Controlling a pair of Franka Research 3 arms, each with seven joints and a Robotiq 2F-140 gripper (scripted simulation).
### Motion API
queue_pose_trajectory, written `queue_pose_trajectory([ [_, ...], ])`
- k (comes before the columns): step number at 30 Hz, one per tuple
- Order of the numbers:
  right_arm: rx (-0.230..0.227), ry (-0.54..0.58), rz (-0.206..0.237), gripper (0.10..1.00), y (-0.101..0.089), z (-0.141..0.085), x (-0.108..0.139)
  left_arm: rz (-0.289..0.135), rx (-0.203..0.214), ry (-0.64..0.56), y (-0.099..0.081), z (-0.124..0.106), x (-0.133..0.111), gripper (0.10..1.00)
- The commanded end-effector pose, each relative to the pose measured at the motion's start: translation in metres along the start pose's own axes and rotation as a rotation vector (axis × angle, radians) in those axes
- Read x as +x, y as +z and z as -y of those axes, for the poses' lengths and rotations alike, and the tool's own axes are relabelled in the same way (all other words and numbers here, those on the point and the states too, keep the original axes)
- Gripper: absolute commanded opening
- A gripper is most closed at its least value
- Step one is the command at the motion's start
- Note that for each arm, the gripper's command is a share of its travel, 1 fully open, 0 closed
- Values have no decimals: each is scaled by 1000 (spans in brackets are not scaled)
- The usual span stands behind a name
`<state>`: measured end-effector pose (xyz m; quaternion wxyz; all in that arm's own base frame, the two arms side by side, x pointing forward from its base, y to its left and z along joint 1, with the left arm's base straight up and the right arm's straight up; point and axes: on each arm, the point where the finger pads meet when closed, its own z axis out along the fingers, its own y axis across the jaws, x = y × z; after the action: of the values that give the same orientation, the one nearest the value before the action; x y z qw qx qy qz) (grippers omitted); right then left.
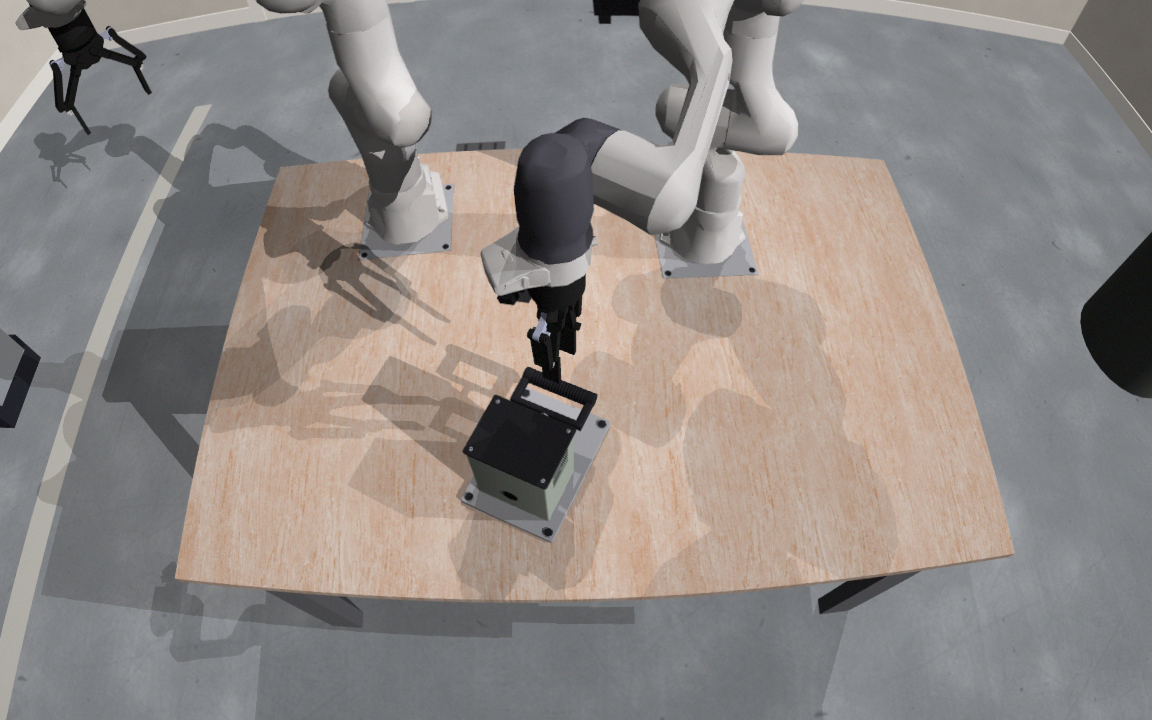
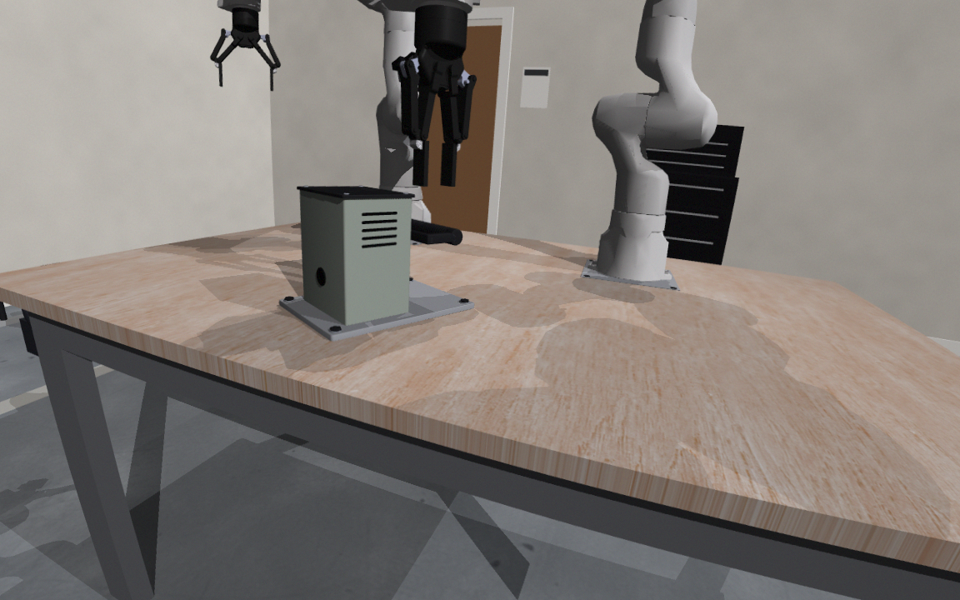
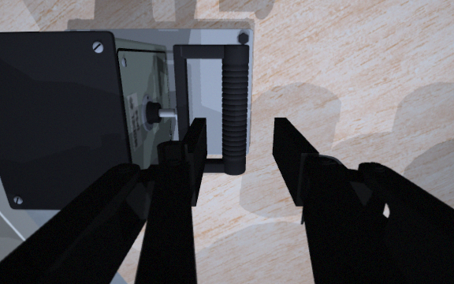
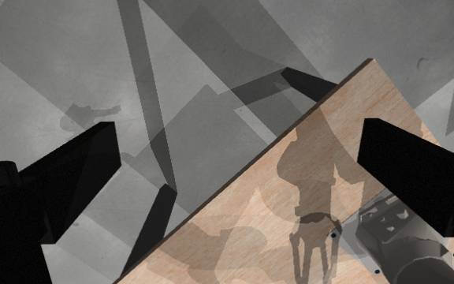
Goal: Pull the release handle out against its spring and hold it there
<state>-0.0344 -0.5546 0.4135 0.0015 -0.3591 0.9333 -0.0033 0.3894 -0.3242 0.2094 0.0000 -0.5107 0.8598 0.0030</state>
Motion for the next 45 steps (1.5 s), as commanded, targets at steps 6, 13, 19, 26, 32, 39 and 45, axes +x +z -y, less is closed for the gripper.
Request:
queue_pose_trajectory([
  [6,0,0,0,1000,0,0,0,-3,5,5,1,1,1,379],
  [13,0,0,0,1000,0,0,0,-3,5,5,6,1,1,379],
  [19,0,0,0,1000,0,0,0,-3,5,5,14,1,1,379],
  [26,0,0,0,1000,0,0,0,-3,5,5,21,1,1,379],
  [32,0,0,0,1000,0,0,0,-3,5,5,30,2,1,379],
  [39,0,0,0,1000,0,0,0,-3,5,5,36,2,1,379],
  [45,0,0,0,1000,0,0,0,-3,5,5,42,2,1,379],
])
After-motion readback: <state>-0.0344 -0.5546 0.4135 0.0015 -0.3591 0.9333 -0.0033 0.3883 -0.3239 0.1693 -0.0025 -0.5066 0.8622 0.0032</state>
